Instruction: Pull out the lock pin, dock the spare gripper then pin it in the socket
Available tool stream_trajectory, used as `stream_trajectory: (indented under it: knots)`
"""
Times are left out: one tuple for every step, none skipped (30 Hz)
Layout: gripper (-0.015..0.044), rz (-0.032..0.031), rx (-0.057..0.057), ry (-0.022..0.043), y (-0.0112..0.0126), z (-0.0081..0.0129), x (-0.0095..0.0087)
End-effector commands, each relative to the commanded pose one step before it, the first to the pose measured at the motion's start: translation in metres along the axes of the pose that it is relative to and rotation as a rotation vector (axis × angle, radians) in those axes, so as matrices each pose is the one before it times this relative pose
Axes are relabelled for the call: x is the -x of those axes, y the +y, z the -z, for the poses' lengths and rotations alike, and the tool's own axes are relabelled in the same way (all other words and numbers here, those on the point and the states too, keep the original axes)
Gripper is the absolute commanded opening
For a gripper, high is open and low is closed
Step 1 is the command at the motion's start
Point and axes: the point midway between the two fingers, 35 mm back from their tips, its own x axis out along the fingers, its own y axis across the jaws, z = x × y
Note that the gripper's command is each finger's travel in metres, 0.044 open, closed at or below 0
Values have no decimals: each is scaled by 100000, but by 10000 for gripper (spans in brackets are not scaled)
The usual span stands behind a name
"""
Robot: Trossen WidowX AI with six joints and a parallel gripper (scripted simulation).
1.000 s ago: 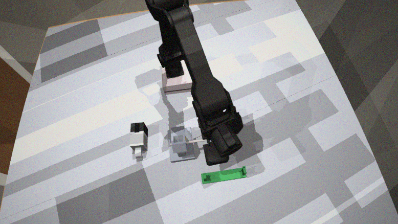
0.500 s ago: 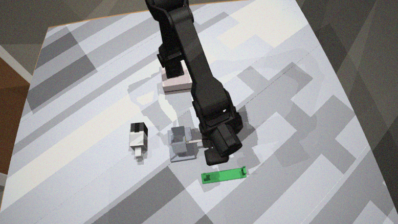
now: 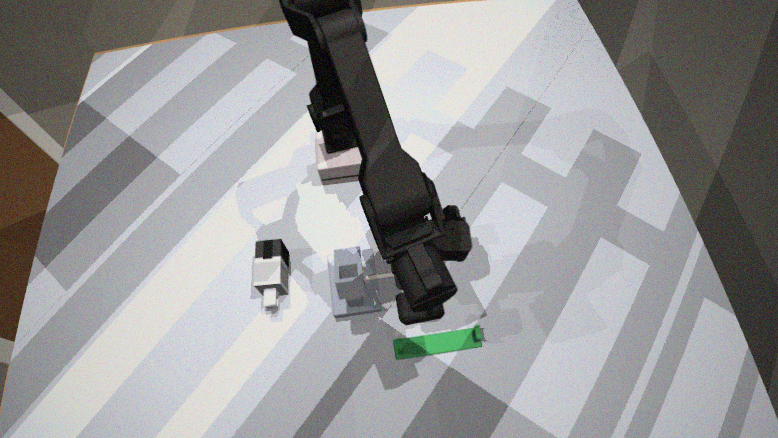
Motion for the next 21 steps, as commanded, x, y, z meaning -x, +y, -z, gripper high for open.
stream_trajectory:
  knots:
    - [0, 124, -771, -4722, -128, -458, 273]
    - [0, 0, -98, -350, -7, -64, 11]
    - [0, 0, -33, -117, -2, -21, 4]
    - [0, -10, -13, -77, -5, -38, 9]
    - [0, -22, -27, -160, -10, -79, 19]
    - [0, -26, -31, -186, -12, -91, 22]
    - [0, -20, -23, -137, -8, -67, 16]
    - [0, -12, 2, -79, -15, -57, 28]
    - [0, -21, 4, -130, -24, -94, 46]
    - [0, -21, 4, -125, -23, -91, 44]
    - [0, -13, 2, -80, -15, -58, 28]
    - [0, -1, 16, -34, -11, -55, 28]
    - [0, -2, 27, -57, -19, -93, 47]
    - [0, -3, 26, -56, -18, -92, 46]
    - [0, -2, 17, -36, -11, -60, 30]
    - [0, -49, 2, -2, -17, -61, 3]
    - [0, -85, 4, -3, -29, -107, 5]
    - [0, -62, 3, -2, -21, -78, 4]
    - [0, -21, 1, -1, -7, -26, 1]
    - [0, -3, 1, 7, 7, -30, -13]
    - [0, -7, 3, 16, 16, -65, -28]
